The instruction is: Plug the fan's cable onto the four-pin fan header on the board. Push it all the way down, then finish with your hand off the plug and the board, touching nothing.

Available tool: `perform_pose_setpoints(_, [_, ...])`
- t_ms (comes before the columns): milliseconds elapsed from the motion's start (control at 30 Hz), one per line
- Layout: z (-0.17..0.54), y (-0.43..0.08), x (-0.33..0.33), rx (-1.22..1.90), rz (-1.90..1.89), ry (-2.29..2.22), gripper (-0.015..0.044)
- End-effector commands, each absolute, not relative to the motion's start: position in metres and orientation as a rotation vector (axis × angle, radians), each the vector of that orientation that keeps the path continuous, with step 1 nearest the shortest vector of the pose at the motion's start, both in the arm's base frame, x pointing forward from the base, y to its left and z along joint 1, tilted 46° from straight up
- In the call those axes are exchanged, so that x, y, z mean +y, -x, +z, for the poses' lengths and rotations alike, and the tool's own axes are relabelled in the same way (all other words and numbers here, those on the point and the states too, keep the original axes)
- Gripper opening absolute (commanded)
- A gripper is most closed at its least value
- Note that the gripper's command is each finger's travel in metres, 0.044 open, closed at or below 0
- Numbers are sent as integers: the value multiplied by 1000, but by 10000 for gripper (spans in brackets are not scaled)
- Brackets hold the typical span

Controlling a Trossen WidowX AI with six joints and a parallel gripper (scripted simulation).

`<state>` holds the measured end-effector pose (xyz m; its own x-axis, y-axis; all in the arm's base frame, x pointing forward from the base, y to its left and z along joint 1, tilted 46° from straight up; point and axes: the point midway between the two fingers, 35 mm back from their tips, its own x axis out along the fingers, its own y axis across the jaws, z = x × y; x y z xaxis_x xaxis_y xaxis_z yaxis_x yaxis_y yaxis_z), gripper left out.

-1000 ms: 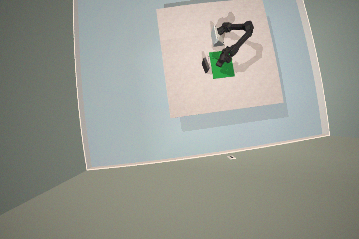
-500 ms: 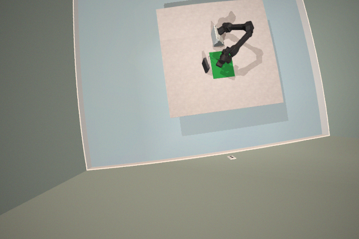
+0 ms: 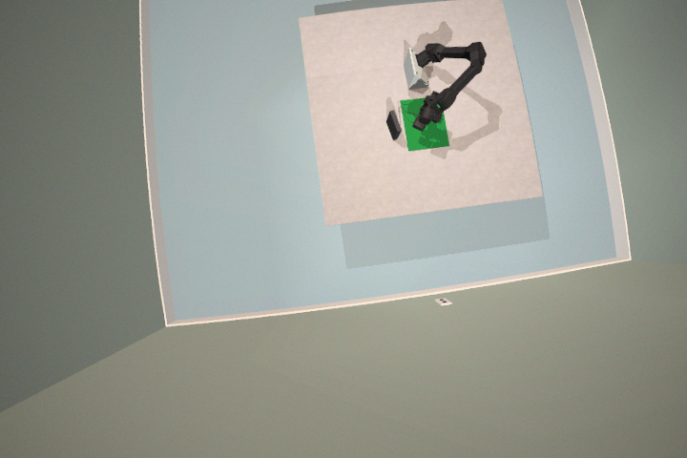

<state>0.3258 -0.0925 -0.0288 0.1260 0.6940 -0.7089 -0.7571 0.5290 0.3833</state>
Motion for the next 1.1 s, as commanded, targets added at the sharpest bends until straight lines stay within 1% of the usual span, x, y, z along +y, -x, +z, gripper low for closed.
perform_pose_setpoints(0, [-29,-326,-92,980,1055,70,0])
perform_pose_setpoints(1067, [-33,-327,-87,981,1054,68,0])
